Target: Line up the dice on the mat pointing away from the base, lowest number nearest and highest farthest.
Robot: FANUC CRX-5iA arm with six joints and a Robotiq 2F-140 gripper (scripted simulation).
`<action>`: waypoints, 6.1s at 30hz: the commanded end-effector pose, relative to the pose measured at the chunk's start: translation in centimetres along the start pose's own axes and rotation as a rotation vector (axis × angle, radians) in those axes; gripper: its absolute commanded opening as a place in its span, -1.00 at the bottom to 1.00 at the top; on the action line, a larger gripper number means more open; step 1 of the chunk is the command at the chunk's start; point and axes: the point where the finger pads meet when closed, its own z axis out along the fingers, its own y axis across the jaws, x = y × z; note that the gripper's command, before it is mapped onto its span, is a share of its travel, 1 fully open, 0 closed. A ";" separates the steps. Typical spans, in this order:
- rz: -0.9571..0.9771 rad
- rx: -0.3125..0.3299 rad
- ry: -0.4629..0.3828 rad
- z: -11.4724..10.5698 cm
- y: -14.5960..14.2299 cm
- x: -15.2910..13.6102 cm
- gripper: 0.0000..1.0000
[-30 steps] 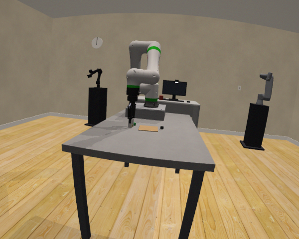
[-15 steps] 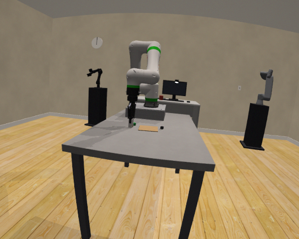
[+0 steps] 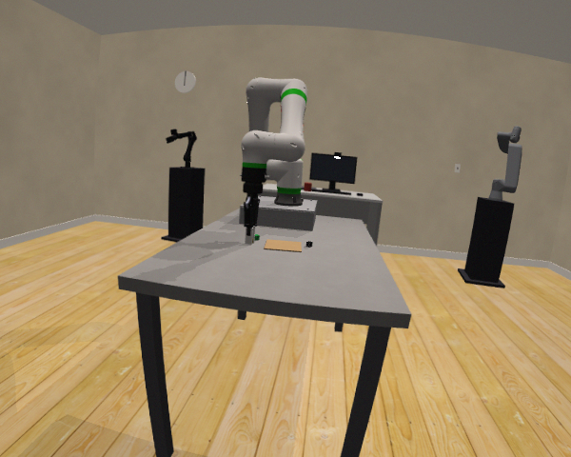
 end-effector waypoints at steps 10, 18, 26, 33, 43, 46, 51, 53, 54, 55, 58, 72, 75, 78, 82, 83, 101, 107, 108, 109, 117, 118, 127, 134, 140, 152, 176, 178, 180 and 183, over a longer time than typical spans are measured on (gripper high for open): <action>0.000 0.000 0.000 0.0 0.0 0.0 -0.81; 0.000 0.000 0.000 0.0 0.0 0.0 -0.81; 0.000 0.000 0.000 -1.5 0.0 0.0 -0.81; 0.000 0.000 0.000 -6.5 0.0 0.0 -0.81; 0.000 0.000 0.000 -10.0 0.0 0.0 -0.81; 0.000 0.000 0.000 -10.0 0.0 0.0 -0.81; 0.000 0.000 0.000 -10.0 0.0 0.0 -0.81; -0.015 0.000 0.000 -10.1 0.5 -1.1 -0.81; -0.040 0.000 0.000 -10.2 1.5 -2.8 -0.81; -0.040 0.000 0.000 -10.2 1.5 -2.8 -0.81; -0.117 0.000 0.000 -10.4 4.7 -7.6 -0.81; -0.193 0.000 0.000 -10.4 8.3 -11.6 -0.81; -0.193 0.000 0.000 -10.4 8.3 -11.6 -0.81; -0.193 0.000 0.000 -10.4 8.3 -11.6 -0.81; -0.193 0.000 0.000 -10.2 8.3 -11.6 -0.81; -0.193 0.000 0.000 -10.1 8.3 -11.6 -0.81; -0.193 0.000 0.000 -3.6 8.2 -11.8 -0.81; -0.193 0.000 0.000 -2.0 8.2 -11.8 -0.81; -0.193 0.000 0.000 -1.8 8.2 -11.8 -0.81; -0.193 0.000 0.000 -1.5 8.2 -11.8 -0.81; -0.193 0.000 0.000 -0.9 8.2 -11.8 -0.81; -0.193 0.000 0.000 -0.9 8.2 -11.8 -0.81; -0.193 0.000 0.000 -0.9 8.2 -11.8 -0.81; -0.193 0.000 0.000 -0.9 8.2 -11.8 -0.81; -0.193 0.000 0.000 -0.9 8.2 -11.8 -0.81; -0.193 0.000 0.000 -0.9 8.2 -11.8 -0.81; -0.193 0.000 0.000 -0.5 8.2 -11.8 -0.81; -0.193 0.000 0.000 -0.5 8.2 -11.8 -0.81; -0.193 0.000 0.000 -0.5 8.2 -11.8 -0.81; -0.193 0.000 0.000 -0.5 8.2 -11.8 -0.81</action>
